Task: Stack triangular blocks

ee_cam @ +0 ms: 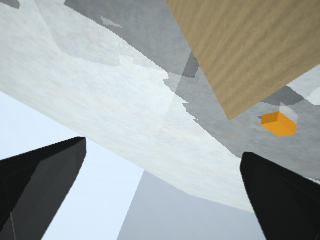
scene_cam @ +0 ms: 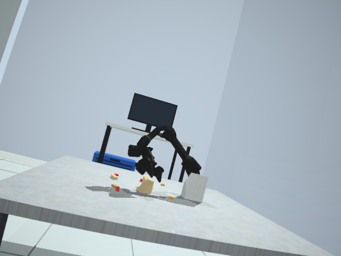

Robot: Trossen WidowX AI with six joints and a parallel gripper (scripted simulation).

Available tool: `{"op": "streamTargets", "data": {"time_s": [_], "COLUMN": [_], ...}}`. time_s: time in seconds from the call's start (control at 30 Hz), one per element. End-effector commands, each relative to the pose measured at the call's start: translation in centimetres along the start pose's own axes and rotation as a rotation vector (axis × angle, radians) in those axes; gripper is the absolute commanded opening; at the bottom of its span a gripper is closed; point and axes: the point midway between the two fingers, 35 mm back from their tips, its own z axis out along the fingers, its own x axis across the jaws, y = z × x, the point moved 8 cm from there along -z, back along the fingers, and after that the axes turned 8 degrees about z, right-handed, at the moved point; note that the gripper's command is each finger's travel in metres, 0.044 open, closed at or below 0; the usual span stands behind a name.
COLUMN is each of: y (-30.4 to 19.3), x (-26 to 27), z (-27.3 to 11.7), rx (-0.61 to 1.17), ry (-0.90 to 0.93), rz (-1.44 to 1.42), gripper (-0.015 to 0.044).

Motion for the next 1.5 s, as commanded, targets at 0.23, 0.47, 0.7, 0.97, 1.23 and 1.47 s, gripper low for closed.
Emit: {"op": "streamTargets", "data": {"time_s": [0.23, 0.47, 0.7, 0.97, 1.23, 1.47], "y": [-1.9, -4.1, -6.1, -6.7, -6.7, -6.6], "x": [0.4, 0.8, 1.1, 1.2, 1.2, 1.2], "z": [-0.3, -1.0, -1.9, -2.1, -2.1, -2.1], "rx": [-0.260, -0.524, -0.662, -0.658, -0.658, -0.658], "ry": [-0.010, 0.198, 0.530, 0.661, 0.661, 0.661], "rz": [0.539, 1.096, 1.477, 1.630, 1.630, 1.630], "gripper": [0.0440, 0.0440, 0.0440, 0.0440, 0.0440, 0.0440]}}
